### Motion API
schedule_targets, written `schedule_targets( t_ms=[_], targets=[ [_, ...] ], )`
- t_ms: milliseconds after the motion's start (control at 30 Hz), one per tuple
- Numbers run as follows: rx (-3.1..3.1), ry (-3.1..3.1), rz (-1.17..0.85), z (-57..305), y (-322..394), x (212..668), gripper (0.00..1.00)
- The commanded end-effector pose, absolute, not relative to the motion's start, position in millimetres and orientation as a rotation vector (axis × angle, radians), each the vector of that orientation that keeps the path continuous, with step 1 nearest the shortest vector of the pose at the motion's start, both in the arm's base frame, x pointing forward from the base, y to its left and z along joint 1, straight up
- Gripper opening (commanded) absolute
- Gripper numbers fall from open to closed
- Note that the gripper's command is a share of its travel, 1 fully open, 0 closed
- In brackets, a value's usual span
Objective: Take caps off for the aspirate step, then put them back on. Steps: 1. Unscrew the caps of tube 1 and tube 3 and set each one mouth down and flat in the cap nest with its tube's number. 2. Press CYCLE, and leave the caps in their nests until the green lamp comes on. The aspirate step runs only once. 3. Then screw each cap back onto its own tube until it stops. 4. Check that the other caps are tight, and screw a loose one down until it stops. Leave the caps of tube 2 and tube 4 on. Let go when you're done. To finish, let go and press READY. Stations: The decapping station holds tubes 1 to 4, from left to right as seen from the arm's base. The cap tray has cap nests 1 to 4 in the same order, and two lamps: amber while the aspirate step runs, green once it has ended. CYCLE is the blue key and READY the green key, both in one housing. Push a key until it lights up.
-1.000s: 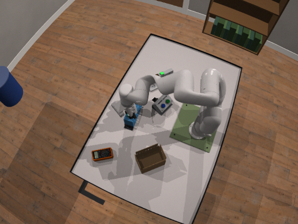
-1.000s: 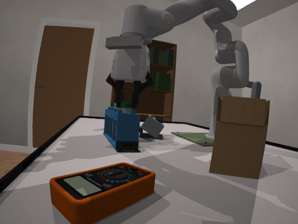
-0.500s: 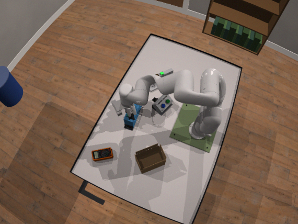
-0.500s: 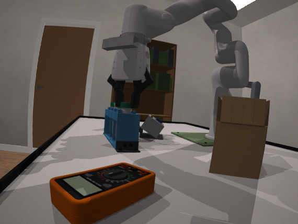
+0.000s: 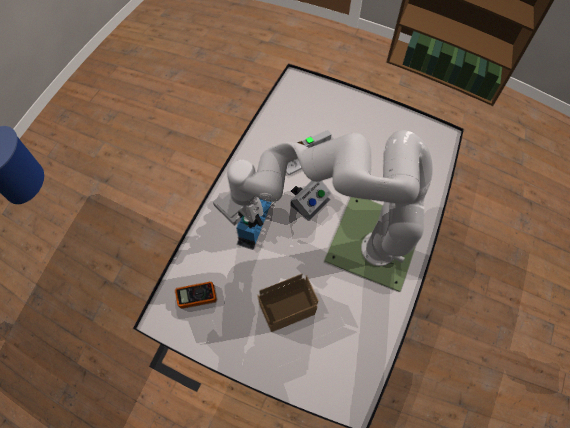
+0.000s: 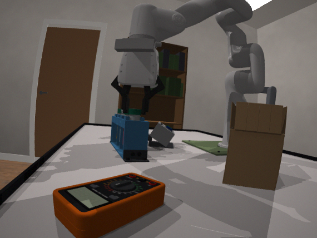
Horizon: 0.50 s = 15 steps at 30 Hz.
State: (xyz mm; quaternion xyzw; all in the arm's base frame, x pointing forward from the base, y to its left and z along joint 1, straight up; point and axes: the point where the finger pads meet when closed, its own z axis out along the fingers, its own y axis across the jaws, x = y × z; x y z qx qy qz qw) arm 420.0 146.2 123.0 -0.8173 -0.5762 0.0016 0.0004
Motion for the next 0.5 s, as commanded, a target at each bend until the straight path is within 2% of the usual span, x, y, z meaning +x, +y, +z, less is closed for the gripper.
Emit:
schedule_targets(
  t_ms=[0, 467],
  targets=[
    [-2.289, -2.149, -0.003, 124.6, 146.6, 421.3, 0.46],
    [-1.627, -2.686, -0.003, 124.6, 146.6, 421.3, 0.46]
  ],
)
